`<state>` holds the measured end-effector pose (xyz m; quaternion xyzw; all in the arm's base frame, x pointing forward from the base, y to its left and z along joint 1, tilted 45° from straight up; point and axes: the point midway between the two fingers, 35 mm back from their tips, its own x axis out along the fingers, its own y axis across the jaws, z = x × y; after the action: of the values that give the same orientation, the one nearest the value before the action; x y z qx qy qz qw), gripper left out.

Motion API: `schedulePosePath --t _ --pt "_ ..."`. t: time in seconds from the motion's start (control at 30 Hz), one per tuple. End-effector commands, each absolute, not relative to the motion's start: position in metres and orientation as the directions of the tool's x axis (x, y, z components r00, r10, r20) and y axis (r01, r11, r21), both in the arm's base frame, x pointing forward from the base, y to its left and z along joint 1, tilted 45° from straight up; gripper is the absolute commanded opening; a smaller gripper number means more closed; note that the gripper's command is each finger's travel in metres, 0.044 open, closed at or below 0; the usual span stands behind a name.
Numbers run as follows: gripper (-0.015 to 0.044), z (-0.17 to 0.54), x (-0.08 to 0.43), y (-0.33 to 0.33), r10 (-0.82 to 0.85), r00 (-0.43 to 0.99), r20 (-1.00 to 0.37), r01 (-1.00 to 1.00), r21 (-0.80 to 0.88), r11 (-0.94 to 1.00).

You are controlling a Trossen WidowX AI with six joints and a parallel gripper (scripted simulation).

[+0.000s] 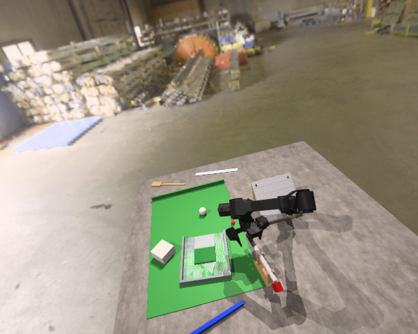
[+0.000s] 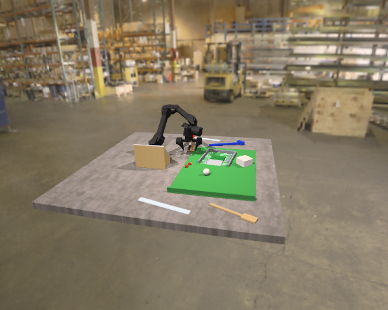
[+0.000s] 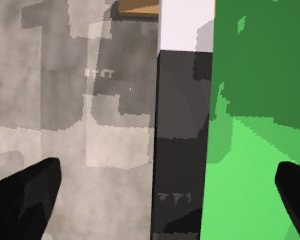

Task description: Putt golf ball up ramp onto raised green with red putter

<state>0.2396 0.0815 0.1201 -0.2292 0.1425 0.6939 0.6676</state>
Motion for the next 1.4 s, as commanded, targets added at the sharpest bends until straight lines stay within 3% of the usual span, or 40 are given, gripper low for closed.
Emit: schedulePosePath --t 0.0,0.17,0.67,0.9,1.37 --pt "0.0440 0.116 0.238 0.086 0.864 -0.004 -0.503 -0.993 -0.102 -0.065" --pt "0.0440 0.112 0.238 0.090 0.865 -0.004 -0.503 -0.993 -0.103 -0.065" --pt "0.0046 0.114 0.239 0.088 0.862 -0.005 -0.507 -0.992 -0.108 -0.069" --pt "0.0000 0.115 0.240 0.087 0.861 -0.003 -0.508 -0.992 -0.109 -0.068" --pt "0.0000 0.166 0.238 0.036 0.823 0.112 -0.557 -0.987 -0.162 0.024"
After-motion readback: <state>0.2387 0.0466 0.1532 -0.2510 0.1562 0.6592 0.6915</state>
